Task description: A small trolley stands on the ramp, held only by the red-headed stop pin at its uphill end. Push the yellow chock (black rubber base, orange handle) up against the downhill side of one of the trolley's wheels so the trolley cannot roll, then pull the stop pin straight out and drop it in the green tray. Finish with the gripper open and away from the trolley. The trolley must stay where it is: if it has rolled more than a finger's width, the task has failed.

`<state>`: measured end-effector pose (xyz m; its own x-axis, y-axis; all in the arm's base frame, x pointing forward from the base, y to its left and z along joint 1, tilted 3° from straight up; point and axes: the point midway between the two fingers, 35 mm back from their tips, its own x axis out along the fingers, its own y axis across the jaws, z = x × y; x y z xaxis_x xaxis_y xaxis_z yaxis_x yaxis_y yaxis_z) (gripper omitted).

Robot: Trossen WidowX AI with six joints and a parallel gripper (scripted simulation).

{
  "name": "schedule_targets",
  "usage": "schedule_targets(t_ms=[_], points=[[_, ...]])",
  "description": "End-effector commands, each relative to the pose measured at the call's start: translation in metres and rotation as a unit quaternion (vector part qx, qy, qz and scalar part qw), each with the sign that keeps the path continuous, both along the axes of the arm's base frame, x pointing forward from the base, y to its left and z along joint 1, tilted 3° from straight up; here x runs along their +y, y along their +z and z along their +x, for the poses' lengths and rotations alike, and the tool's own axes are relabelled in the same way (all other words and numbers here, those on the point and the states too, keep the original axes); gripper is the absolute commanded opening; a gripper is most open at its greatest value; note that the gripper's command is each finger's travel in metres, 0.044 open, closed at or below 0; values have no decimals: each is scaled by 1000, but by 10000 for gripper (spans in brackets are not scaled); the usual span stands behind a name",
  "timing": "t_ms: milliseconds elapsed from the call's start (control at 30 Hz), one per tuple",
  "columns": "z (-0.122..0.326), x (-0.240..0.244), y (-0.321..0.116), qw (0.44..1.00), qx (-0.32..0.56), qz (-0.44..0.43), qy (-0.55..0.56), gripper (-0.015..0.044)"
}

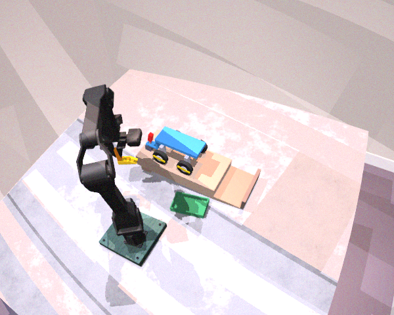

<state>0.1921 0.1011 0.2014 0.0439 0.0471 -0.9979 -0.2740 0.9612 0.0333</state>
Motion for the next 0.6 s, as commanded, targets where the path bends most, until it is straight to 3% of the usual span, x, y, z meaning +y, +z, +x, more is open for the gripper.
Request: schedule_targets(t_ms=[0, 567], points=[[0, 0, 0, 998, 1, 2, -60, 0], [0, 0, 0, 939, 14, 14, -343, 0]])
